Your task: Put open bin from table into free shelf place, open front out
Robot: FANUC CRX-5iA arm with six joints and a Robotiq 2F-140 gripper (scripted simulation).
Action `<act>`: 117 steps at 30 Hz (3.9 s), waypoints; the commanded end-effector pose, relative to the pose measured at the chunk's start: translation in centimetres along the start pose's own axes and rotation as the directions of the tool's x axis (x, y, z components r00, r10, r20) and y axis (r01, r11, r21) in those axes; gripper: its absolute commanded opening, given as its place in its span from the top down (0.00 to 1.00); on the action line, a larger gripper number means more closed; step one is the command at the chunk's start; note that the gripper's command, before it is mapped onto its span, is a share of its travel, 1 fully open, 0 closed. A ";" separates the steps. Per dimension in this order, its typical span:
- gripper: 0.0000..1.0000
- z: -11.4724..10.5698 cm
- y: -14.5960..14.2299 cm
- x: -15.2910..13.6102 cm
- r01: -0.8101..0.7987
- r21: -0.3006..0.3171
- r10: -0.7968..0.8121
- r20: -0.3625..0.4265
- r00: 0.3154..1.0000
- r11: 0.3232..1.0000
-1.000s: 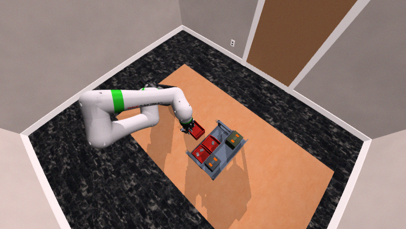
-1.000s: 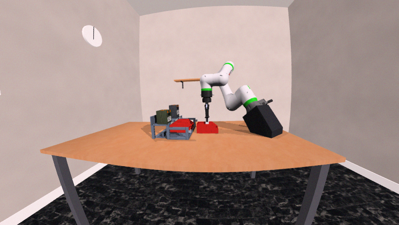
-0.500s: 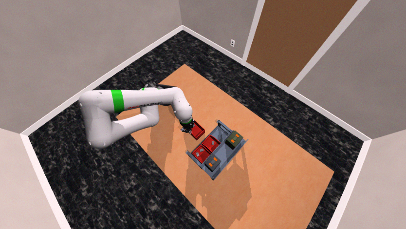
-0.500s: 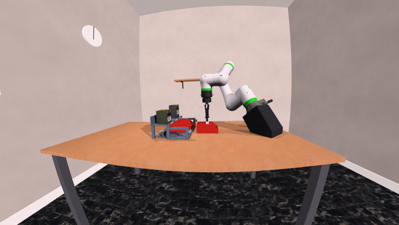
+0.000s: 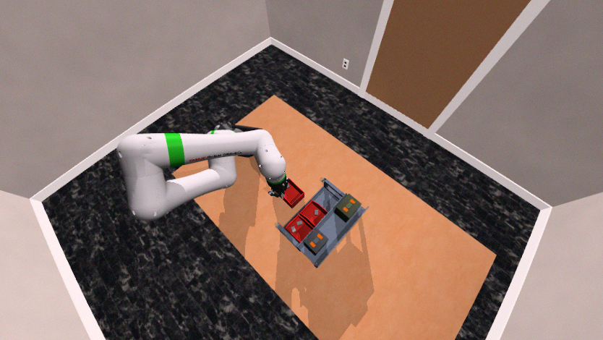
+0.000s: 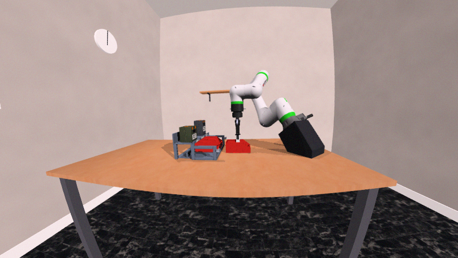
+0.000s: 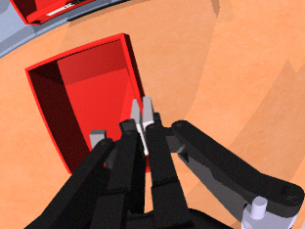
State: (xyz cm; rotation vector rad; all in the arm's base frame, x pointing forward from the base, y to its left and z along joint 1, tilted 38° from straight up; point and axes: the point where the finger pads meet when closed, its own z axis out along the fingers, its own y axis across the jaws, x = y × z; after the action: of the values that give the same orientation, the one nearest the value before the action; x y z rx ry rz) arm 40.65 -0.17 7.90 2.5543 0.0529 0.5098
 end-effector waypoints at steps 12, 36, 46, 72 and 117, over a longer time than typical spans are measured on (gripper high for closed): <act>1.00 0.0 0.0 0.0 0.000 0.000 0.000 0.000 1.000 1.000; 1.00 0.0 0.0 0.0 0.000 0.000 0.000 0.000 1.000 1.000; 1.00 -0.2 0.0 0.0 0.000 0.000 0.000 0.000 1.000 1.000; 1.00 -2.4 0.0 0.0 0.000 0.000 0.000 0.000 1.000 1.000; 1.00 -3.2 0.0 0.0 0.000 0.000 0.000 0.000 1.000 1.000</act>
State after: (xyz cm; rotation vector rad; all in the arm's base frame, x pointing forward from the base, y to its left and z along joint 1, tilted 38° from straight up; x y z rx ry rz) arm 39.49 1.37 10.37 2.5542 0.0528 0.5096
